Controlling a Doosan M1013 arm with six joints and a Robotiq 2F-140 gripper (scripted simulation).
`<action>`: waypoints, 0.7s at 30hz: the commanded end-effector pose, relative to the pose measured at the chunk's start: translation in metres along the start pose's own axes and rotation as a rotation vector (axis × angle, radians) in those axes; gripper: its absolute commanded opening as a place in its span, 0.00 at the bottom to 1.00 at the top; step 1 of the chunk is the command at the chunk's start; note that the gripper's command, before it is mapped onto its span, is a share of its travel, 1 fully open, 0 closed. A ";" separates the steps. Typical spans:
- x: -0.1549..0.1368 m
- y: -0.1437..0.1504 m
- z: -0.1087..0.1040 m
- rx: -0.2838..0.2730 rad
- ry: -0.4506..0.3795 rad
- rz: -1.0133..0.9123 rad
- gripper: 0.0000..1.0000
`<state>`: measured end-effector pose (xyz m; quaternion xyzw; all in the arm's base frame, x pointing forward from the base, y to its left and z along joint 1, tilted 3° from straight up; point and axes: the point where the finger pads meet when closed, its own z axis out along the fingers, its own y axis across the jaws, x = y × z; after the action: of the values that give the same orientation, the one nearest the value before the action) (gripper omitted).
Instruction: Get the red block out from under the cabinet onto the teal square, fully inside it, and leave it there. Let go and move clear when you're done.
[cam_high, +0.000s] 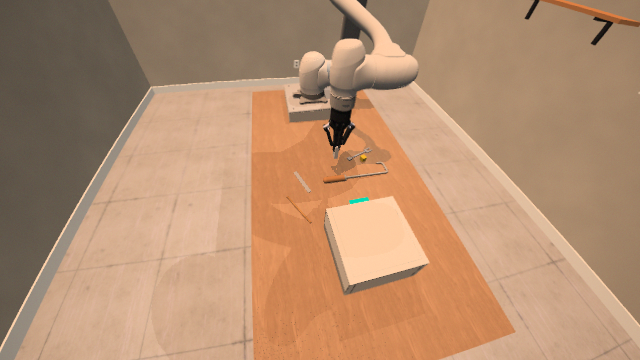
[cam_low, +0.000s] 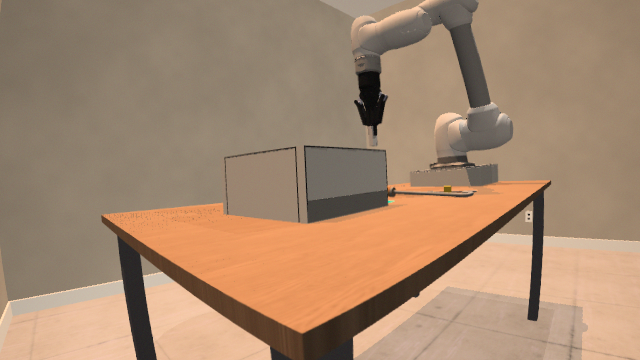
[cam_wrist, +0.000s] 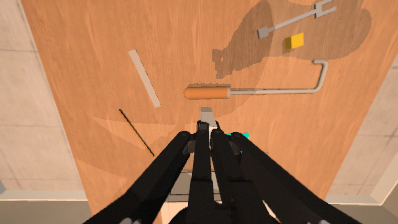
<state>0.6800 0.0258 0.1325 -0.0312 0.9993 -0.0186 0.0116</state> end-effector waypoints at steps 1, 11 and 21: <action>0.000 0.000 0.000 0.000 0.000 0.000 0.00; 0.000 0.000 0.000 0.000 0.000 -0.062 0.00; 0.000 0.000 0.000 0.004 0.001 -0.567 0.00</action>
<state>0.6799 0.0260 0.1324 -0.2035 0.9786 -0.0284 0.0069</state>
